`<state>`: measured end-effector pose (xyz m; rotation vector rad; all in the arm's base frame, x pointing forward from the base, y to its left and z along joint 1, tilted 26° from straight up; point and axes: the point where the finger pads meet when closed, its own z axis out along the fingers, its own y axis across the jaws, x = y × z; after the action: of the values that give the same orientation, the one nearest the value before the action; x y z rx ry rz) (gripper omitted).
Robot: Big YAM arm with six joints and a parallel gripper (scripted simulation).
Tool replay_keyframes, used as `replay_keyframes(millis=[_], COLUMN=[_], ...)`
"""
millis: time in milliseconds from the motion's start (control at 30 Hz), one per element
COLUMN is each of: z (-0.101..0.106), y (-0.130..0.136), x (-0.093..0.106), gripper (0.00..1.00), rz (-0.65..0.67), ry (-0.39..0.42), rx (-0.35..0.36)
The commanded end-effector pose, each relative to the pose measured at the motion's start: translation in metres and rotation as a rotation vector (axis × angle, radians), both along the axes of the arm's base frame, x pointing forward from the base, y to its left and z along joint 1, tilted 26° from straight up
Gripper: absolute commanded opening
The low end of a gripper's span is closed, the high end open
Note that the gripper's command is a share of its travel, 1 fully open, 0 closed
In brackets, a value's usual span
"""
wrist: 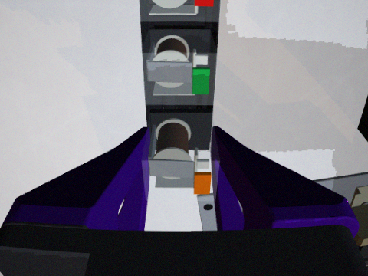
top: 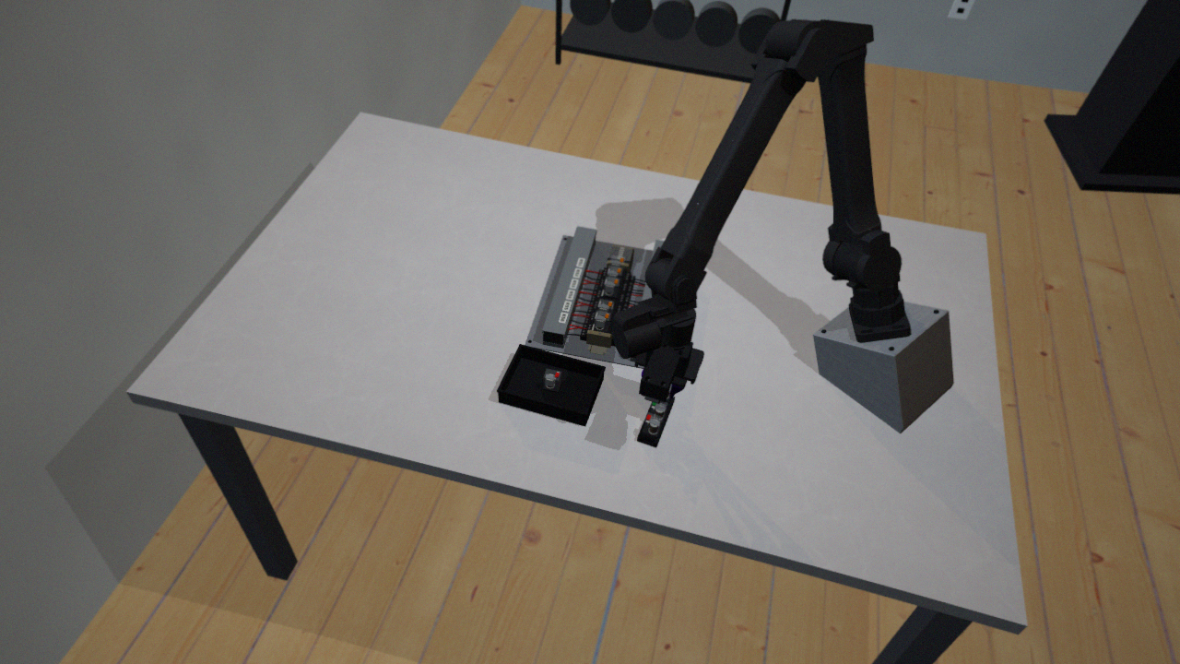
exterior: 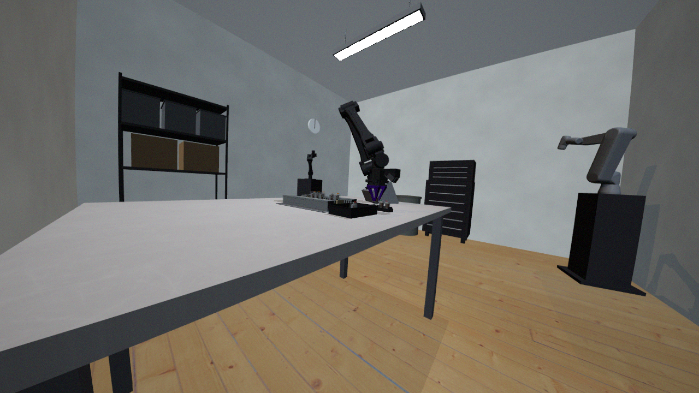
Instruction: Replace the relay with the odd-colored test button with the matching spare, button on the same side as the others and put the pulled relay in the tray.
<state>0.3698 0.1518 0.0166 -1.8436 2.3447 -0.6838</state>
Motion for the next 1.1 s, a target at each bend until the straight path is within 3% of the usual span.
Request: replay_keyframes(millis=[0, 1067], z=[0.0142, 0.0234], y=[0.0151, 0.0167], x=[0.0102, 0.0064], gripper=[0.00, 0.00], rz=[0.002, 0.001], ry=[-0.030, -0.033], rx=[0.021, 0.023])
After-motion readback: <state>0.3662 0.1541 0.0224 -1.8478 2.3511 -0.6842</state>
